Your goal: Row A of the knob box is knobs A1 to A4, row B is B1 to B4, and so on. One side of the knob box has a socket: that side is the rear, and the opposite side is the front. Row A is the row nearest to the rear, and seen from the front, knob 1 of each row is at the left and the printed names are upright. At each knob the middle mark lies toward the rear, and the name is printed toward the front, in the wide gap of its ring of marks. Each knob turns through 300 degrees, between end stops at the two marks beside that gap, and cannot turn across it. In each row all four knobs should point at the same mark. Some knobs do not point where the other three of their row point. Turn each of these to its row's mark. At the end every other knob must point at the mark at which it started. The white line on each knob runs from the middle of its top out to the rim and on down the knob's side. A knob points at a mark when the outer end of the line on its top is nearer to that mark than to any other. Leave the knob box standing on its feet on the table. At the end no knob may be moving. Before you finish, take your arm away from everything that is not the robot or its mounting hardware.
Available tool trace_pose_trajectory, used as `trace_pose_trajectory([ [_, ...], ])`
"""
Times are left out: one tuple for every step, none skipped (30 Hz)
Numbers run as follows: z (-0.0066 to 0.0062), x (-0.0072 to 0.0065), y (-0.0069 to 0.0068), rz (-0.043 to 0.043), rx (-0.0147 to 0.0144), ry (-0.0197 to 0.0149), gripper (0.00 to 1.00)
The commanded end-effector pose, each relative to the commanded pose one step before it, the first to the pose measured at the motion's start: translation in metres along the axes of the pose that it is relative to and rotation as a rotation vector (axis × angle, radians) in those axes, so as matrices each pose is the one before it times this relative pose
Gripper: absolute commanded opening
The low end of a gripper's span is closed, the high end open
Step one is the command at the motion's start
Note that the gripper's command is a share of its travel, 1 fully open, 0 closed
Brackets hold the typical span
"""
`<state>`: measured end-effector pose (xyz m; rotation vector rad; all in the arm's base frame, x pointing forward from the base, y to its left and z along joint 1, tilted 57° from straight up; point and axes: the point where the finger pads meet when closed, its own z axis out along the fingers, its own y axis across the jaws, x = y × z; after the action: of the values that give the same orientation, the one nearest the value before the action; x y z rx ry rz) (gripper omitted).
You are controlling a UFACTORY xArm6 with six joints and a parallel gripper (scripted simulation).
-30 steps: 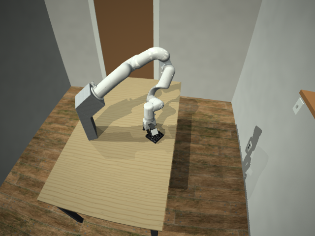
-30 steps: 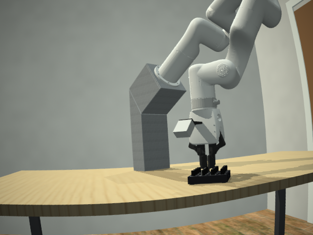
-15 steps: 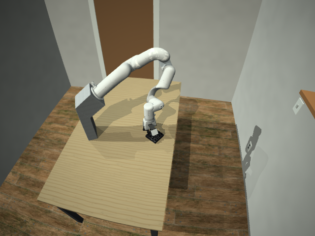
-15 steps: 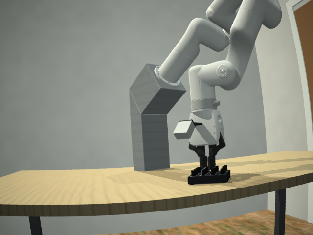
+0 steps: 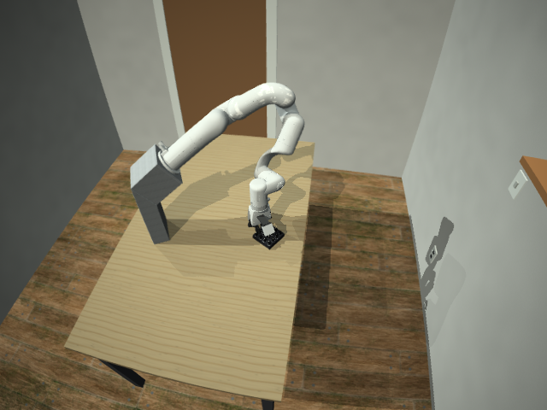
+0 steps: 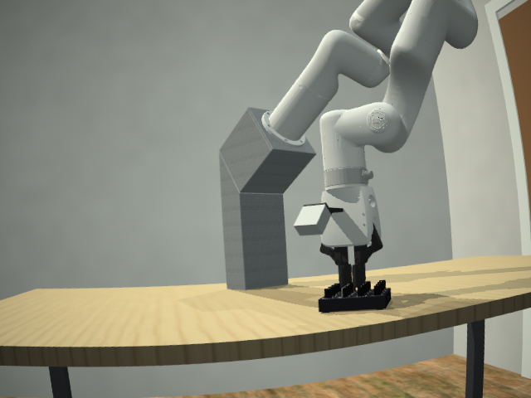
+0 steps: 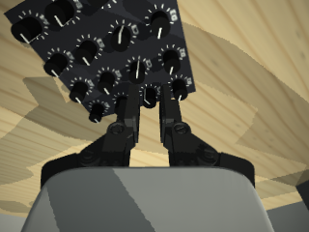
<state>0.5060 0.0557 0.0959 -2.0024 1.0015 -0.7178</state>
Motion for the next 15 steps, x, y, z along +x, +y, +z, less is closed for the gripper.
trace_pose_trajectory([
  [-0.00035,0.00033,-0.00015,-0.00002,0.0001,0.00085,0.19],
  [0.0,0.0,0.0,0.0,0.0,0.0,0.19],
  [0.0,0.0,0.0,0.0,0.0,0.0,0.19],
  [0.0,0.0,0.0,0.0,0.0,0.0,0.19],
  [0.0,0.0,0.0,0.0,0.0,0.0,0.19],
  [0.0,0.0,0.0,0.0,0.0,0.0,0.19],
  [0.0,0.0,0.0,0.0,0.0,0.0,0.19],
  [0.0,0.0,0.0,0.0,0.0,0.0,0.19],
  [0.0,0.0,0.0,0.0,0.0,0.0,0.19],
  [0.0,0.0,0.0,0.0,0.0,0.0,0.19],
  [0.0,0.0,0.0,0.0,0.0,0.0,0.19],
  [0.0,0.0,0.0,0.0,0.0,0.0,0.19],
  [0.0,0.0,0.0,0.0,0.0,0.0,0.19],
  [0.0,0.0,0.0,0.0,0.0,0.0,0.08],
  [0.0,0.0,0.0,0.0,0.0,0.0,0.08],
])
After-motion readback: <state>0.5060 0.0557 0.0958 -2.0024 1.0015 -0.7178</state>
